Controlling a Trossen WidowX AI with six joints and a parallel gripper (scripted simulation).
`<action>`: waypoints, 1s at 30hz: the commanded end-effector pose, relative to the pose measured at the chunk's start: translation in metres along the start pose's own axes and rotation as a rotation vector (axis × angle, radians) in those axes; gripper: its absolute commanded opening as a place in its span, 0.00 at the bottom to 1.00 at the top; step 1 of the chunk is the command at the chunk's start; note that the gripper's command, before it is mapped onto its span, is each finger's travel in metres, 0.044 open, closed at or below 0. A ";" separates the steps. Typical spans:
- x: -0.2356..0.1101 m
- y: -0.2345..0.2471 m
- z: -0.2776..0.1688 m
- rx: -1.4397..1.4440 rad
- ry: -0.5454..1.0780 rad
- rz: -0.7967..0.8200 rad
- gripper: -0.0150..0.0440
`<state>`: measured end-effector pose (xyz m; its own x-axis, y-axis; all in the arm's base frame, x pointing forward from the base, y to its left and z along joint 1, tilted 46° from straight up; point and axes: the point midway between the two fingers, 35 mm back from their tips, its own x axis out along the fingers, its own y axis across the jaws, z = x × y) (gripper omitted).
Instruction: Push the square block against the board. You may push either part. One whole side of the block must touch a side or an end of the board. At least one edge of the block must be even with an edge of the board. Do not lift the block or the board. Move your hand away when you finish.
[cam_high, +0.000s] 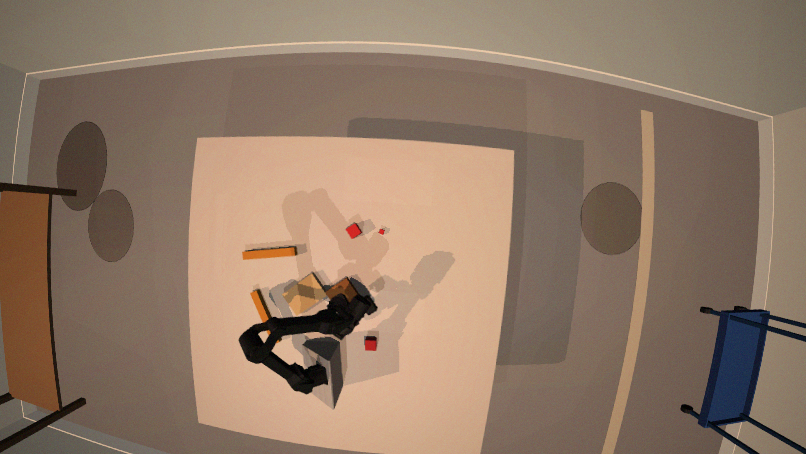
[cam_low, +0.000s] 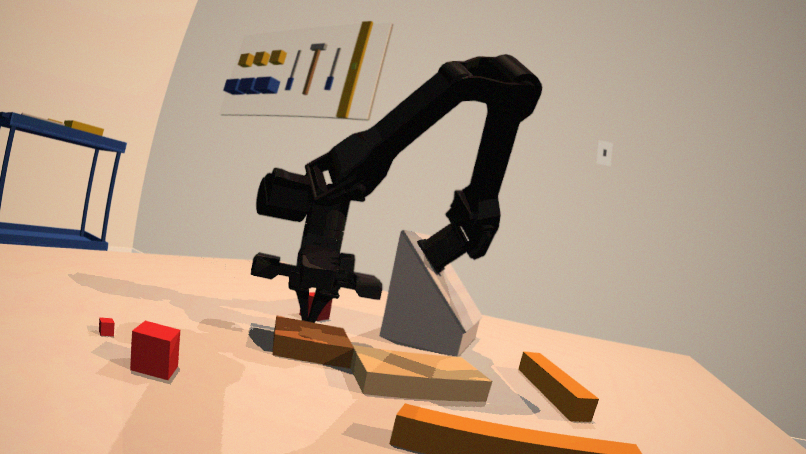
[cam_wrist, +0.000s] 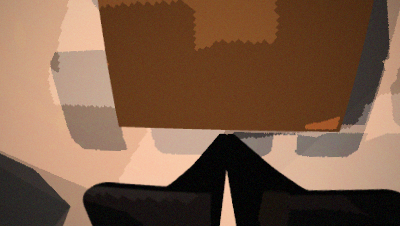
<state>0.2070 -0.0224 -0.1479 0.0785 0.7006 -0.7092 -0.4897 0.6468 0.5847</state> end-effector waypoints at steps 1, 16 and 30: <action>-0.001 -0.002 0.004 0.002 -0.005 -0.003 0.25; -0.002 -0.004 0.015 0.003 -0.004 -0.005 0.25; -0.002 -0.005 0.026 0.003 -0.004 -0.007 0.25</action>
<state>0.2272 -0.0191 -0.1409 0.0780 0.6973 -0.7125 -0.4867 0.6504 0.5832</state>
